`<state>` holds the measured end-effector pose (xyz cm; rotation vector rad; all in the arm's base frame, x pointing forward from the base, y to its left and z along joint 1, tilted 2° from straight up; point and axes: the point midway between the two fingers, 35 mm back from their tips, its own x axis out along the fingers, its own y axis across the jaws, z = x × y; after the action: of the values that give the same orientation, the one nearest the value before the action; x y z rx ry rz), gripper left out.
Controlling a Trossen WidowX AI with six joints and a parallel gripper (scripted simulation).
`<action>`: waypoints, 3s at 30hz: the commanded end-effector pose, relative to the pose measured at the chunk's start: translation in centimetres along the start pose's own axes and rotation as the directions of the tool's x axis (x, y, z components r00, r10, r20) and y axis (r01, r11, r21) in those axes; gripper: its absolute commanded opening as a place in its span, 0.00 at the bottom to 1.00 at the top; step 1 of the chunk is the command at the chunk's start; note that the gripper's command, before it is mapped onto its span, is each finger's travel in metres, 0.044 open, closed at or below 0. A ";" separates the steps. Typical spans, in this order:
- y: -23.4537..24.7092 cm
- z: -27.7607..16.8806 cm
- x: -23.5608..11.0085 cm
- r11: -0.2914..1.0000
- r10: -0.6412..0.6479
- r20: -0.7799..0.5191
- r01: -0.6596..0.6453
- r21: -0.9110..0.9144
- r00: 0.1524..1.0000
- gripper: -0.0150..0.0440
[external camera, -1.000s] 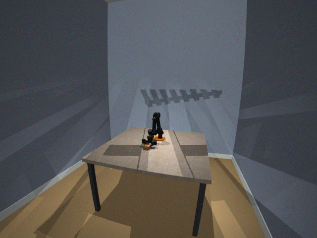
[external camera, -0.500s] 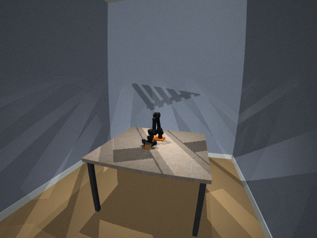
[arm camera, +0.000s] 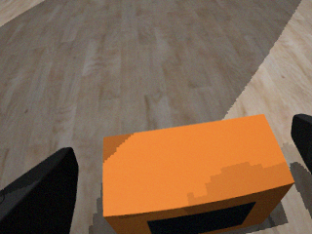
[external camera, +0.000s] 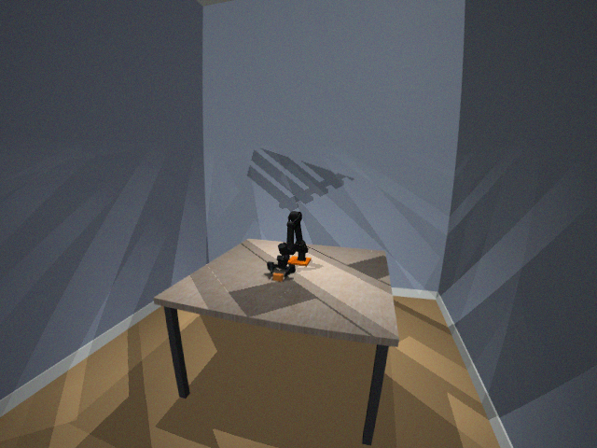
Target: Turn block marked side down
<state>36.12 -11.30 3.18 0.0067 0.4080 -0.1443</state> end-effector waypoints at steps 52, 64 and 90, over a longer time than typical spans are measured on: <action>-0.2 8.4 -2.3 1.000 0.013 -0.775 0.000 0.017 0.631 1.00; 0.0 9.9 -2.3 1.000 0.006 -0.912 -0.003 0.005 0.411 1.00; 0.1 3.8 0.6 1.000 0.006 -0.912 -0.003 0.005 0.411 1.00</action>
<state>38.26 -11.37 7.00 0.0947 1.5482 -0.1201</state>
